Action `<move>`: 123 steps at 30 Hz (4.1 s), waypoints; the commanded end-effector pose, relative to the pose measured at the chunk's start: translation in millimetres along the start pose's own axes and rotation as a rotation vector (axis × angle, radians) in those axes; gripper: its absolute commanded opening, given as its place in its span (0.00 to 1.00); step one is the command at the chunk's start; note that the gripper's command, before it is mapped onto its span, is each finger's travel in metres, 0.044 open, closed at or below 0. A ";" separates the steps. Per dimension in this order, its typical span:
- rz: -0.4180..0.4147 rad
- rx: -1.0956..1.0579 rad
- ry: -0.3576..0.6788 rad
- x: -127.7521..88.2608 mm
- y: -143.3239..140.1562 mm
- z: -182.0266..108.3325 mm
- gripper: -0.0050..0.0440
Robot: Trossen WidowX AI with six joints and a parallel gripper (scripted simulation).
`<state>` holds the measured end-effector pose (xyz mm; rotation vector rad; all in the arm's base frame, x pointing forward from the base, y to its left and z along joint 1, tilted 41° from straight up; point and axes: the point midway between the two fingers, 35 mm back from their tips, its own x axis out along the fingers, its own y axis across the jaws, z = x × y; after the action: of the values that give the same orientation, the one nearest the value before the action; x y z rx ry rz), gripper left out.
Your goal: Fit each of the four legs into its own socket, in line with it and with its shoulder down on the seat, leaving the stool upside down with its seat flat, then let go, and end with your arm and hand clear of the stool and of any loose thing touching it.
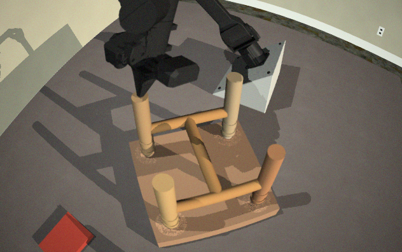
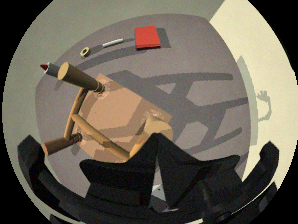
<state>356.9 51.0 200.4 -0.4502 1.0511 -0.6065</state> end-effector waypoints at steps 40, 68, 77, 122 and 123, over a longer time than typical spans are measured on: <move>0.083 -0.342 0.036 -84.5 82.2 -137.4 0.10; 0.083 -0.342 0.036 -46.3 81.6 -149.1 0.10; 0.083 -0.342 0.036 -40.3 81.7 -150.7 0.10; 0.083 -0.342 0.036 -23.7 81.3 -155.9 0.10; 0.083 -0.342 0.036 -23.6 81.3 -156.0 0.10</move>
<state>227.9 134.2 110.9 -0.6689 1.1682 -0.3199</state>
